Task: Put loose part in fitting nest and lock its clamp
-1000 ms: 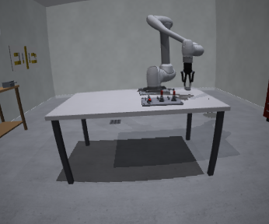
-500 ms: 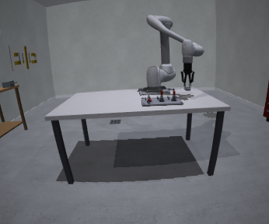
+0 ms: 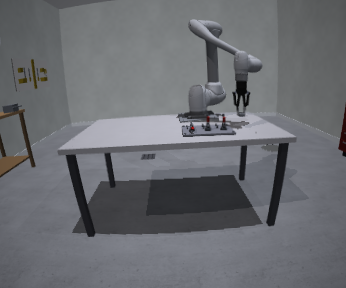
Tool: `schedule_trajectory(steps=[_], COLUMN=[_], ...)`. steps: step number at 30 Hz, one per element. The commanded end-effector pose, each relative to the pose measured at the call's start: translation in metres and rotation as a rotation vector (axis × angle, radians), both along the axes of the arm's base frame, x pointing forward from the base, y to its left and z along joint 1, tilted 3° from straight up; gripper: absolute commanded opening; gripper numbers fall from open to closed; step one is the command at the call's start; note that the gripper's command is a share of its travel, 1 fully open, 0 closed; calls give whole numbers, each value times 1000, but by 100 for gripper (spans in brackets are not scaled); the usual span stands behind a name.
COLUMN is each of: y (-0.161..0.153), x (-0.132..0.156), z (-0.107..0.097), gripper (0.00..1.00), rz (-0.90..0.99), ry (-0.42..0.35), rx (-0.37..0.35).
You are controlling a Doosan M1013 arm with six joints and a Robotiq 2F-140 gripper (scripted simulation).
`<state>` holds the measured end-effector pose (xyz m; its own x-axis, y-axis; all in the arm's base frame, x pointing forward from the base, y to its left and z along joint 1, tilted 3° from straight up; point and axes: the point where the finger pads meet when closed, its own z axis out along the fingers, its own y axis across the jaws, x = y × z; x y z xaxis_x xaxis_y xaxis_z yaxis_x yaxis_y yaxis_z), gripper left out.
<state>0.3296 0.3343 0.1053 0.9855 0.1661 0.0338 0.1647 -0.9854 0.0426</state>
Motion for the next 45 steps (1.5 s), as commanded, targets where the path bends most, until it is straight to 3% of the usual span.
schedule_trajectory(steps=[1,13,23,45], y=[0,-2,-23,-160], x=[0,0,4,28], z=[0,0,0,1], gripper=[10,10,10,10], rz=[0,0,0,0], ry=[0,0,0,0], rx=[0,0,0,0])
